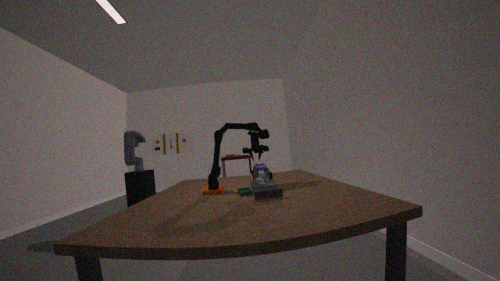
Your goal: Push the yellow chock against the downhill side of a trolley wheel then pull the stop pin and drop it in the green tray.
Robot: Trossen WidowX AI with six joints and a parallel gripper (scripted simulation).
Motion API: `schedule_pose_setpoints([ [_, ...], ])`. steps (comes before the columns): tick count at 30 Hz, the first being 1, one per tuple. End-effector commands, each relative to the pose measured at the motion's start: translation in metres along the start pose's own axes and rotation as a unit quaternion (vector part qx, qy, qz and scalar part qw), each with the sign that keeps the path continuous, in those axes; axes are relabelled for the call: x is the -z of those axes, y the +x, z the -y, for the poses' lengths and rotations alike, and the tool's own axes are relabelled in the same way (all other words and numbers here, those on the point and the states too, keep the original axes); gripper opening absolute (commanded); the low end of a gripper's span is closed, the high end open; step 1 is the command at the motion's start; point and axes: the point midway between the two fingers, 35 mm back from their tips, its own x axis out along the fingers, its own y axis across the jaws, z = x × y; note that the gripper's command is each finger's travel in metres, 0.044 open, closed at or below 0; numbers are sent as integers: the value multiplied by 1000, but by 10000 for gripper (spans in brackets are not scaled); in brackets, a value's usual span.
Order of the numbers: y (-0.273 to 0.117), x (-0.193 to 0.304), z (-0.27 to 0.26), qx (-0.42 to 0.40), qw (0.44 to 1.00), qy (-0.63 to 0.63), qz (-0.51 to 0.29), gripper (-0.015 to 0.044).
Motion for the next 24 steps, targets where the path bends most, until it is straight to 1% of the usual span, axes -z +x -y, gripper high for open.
schedule_pose_setpoints([
  [1, 7, 0, 1, 4, 1000, 3, -3, 190],
  [24, 37, 1, 0, 4, 1000, 3, -3, 190],
])
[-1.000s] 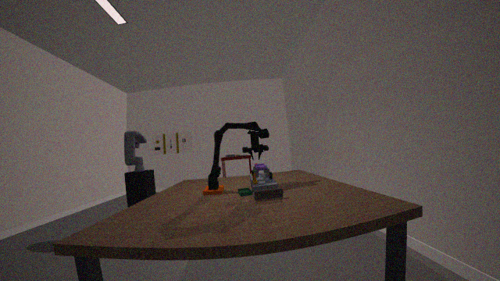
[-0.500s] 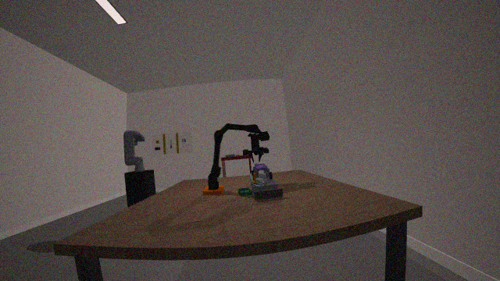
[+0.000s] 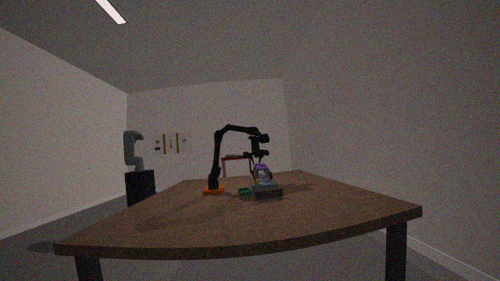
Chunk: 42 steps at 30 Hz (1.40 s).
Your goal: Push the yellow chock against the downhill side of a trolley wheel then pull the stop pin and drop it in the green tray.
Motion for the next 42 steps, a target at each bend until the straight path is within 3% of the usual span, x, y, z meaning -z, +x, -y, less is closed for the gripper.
schedule_pose_setpoints([
  [1, 7, 0, 1, 2, 1000, 2, -2, 190],
  [22, 34, 1, 2, 2, 1000, 2, -2, 190],
  [26, 30, 1, 1, 0, 1000, 0, -1, 85],
  [36, 30, 1, 1, 0, 1000, 0, -1, 0],
  [42, 27, 1, 1, 1, 1000, 1, -2, 0],
])
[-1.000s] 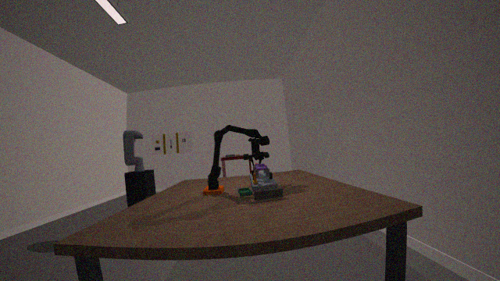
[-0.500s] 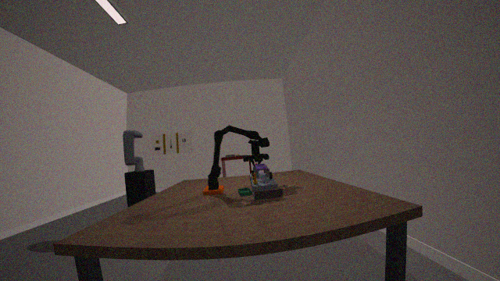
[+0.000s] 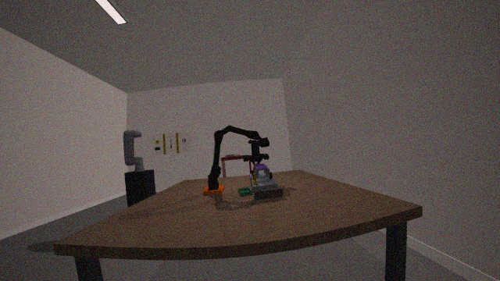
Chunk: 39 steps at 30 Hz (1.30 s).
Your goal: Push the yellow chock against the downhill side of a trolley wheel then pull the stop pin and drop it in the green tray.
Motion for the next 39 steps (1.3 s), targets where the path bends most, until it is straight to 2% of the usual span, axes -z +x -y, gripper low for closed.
schedule_pose_setpoints([
  [1, -4, 1, 0, 0, 1000, 1, -1, 0],
  [39, -27, 2, 1, 0, 1000, 2, -1, 0],
])
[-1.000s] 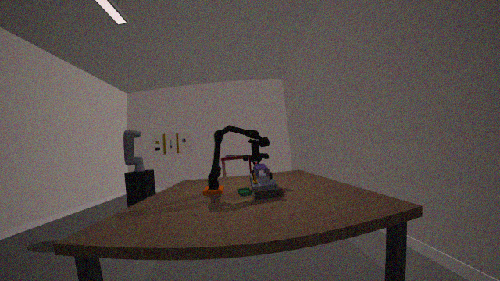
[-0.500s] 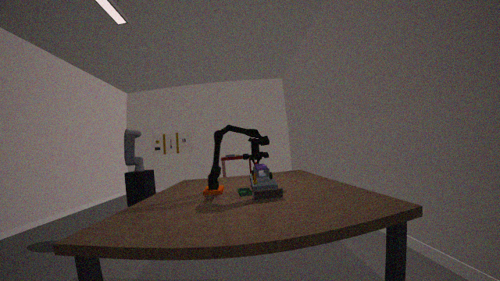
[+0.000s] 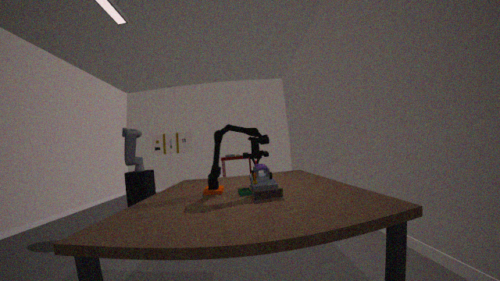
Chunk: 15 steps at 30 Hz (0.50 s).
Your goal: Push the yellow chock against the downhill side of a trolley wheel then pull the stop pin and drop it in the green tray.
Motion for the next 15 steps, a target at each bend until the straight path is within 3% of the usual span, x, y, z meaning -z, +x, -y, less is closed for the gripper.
schedule_pose_setpoints([
  [1, -5, 2, 0, -3, 1000, -3, -4, 0],
  [15, -13, 4, 0, -3, 1000, -3, -4, 0],
])
